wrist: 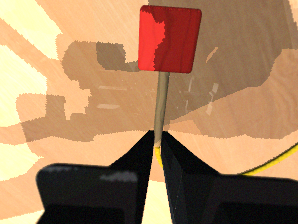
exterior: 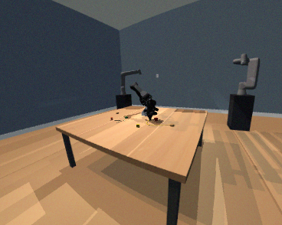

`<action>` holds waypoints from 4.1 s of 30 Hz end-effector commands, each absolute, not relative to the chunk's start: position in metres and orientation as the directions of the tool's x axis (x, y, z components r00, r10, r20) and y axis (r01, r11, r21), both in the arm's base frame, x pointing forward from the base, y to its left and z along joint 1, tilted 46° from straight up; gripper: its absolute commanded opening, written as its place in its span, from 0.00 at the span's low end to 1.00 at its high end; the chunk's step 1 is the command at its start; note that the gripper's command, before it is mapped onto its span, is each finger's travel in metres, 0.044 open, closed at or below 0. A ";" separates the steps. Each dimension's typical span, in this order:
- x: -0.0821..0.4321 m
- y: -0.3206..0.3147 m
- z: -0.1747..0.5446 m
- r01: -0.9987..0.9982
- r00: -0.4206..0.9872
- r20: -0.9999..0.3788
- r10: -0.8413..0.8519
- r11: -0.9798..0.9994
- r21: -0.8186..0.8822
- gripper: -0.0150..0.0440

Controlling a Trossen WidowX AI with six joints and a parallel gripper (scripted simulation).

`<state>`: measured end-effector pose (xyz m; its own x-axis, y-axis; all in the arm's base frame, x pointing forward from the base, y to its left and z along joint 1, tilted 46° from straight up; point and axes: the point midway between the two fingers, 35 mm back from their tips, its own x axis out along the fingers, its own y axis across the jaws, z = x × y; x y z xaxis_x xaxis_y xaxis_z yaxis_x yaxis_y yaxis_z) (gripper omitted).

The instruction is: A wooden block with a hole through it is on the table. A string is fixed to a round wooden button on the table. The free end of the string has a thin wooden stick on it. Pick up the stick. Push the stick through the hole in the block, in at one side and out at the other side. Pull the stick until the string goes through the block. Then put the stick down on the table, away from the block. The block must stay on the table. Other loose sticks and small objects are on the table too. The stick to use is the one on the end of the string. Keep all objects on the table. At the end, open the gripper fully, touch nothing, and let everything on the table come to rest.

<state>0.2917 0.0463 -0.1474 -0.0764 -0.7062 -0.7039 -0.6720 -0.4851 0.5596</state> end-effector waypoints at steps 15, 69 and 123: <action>0.273 0.058 -0.159 -0.671 -0.082 -0.705 -0.704 -0.484 0.561 0.25; 0.251 0.137 -0.121 -0.745 -0.080 -0.718 -0.691 0.521 -0.418 0.46; 0.228 0.146 -0.137 0.658 -0.100 -0.721 -0.686 0.498 -0.565 0.46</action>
